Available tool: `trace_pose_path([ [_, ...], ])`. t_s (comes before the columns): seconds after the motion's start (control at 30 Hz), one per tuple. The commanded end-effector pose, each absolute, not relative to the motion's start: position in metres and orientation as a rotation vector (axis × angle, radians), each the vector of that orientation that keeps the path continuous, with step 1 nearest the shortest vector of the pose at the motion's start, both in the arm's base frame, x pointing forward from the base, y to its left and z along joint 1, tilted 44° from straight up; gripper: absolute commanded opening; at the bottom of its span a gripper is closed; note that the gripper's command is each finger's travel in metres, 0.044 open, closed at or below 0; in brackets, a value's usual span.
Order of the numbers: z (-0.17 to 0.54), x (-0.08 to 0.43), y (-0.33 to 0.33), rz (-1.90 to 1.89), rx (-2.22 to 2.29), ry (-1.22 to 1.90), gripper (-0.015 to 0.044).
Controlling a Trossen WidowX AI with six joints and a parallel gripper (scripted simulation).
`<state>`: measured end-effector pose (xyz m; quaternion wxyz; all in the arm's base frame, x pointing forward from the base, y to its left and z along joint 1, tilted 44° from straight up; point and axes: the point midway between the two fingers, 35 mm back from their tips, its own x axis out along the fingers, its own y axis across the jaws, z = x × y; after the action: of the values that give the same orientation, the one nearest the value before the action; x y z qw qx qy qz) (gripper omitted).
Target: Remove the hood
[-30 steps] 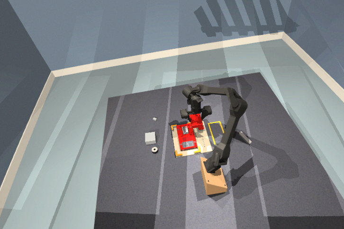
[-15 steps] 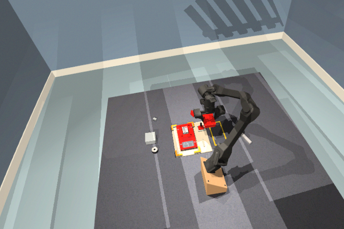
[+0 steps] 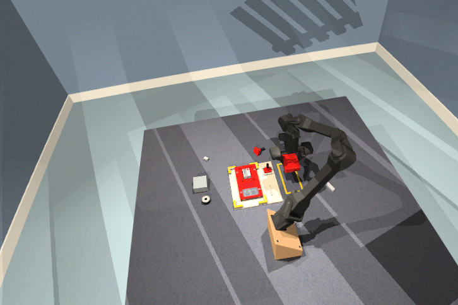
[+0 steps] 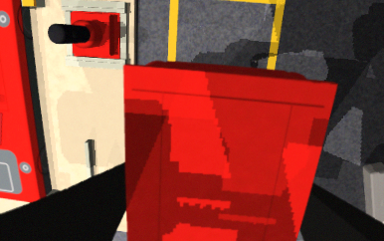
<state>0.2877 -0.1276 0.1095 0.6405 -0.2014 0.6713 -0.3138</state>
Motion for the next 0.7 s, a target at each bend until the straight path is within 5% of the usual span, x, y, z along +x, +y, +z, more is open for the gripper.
trace_pose_path([
  [0.0, 0.109, 0.285, -0.13, -0.714, -0.47, 1.537, 0.0],
  [0.67, 0.095, 0.285, -0.142, -0.713, -0.469, 1.537, 0.0],
])
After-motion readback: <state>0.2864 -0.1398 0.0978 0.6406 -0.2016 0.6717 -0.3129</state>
